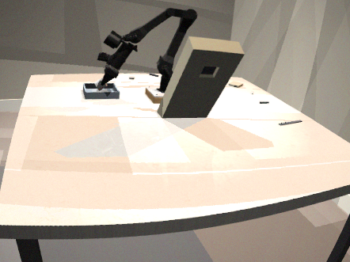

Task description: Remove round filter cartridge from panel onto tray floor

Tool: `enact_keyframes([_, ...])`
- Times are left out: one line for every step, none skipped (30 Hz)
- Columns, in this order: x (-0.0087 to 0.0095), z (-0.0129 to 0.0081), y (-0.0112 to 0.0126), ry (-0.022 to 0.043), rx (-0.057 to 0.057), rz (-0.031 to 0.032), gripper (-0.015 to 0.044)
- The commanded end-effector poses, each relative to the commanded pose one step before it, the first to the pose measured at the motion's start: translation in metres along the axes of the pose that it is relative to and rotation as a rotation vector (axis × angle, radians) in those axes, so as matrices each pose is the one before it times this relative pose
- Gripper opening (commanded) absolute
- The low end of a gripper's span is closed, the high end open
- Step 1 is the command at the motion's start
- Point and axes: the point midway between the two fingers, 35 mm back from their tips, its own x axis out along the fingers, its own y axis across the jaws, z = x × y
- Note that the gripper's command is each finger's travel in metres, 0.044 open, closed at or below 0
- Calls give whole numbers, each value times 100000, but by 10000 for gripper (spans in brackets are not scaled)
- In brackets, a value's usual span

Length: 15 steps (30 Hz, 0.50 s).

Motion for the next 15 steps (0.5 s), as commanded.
enact_keyframes([-46,101,0,-309,1,0,157])
enact_keyframes([0,0,0,0,0,0,184])
enact_keyframes([0,0,0,0,0,0,210])
enact_keyframes([0,0,0,0,0,0,236])
enact_keyframes([0,0,0,0,0,0,263])
enact_keyframes([0,0,0,0,0,0,289])
enact_keyframes([0,0,0,0,0,0,315])
enact_keyframes([0,0,0,0,0,0,341])
enact_keyframes([0,0,0,0,0,0,368])
enact_keyframes([0,0,0,0,0,0,394])
enact_keyframes([0,0,0,0,0,0,420])
enact_keyframes([0,0,0,0,0,0,440])
enact_keyframes([0,0,0,0,0,0,440])
enact_keyframes([-168,145,0,-1,0,1,440])
enact_keyframes([-517,424,-1,-1,1,2,440])
